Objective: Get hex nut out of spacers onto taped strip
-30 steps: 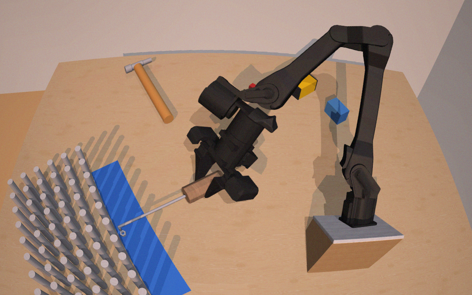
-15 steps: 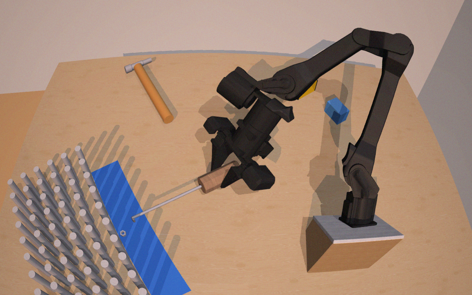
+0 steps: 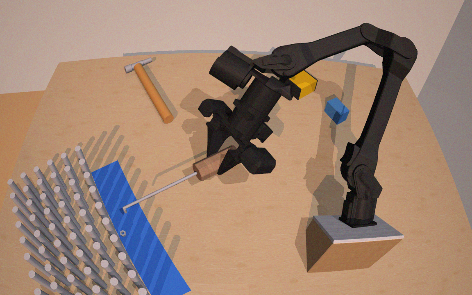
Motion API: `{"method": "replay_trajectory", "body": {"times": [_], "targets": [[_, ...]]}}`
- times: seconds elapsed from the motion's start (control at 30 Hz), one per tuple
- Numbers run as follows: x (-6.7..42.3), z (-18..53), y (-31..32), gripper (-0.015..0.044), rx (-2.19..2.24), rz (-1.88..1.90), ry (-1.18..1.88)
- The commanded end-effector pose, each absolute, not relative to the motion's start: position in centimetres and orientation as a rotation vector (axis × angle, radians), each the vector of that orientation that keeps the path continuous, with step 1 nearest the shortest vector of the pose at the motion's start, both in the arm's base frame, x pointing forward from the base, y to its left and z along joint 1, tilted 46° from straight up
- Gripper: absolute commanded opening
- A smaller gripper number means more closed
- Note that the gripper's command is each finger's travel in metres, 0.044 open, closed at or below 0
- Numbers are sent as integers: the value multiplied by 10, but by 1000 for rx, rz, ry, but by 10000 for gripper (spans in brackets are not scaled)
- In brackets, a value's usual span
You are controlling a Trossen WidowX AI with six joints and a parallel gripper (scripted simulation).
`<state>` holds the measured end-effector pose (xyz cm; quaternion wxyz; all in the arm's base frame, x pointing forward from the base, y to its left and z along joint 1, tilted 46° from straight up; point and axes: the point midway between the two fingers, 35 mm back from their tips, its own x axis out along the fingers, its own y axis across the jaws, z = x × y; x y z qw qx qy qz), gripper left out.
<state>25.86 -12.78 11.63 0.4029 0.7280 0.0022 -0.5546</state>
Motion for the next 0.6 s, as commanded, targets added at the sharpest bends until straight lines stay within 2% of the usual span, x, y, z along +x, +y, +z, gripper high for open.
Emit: {"method": "replay_trajectory", "body": {"times": [0.0, 0.37, 0.57], "targets": [[264, 136, -113, 0, 1849, -1388, -8], [266, 171, -77, 0, 1848, -1377, -16], [266, 162, -91, 0, 1720, -1374, 57]]}}
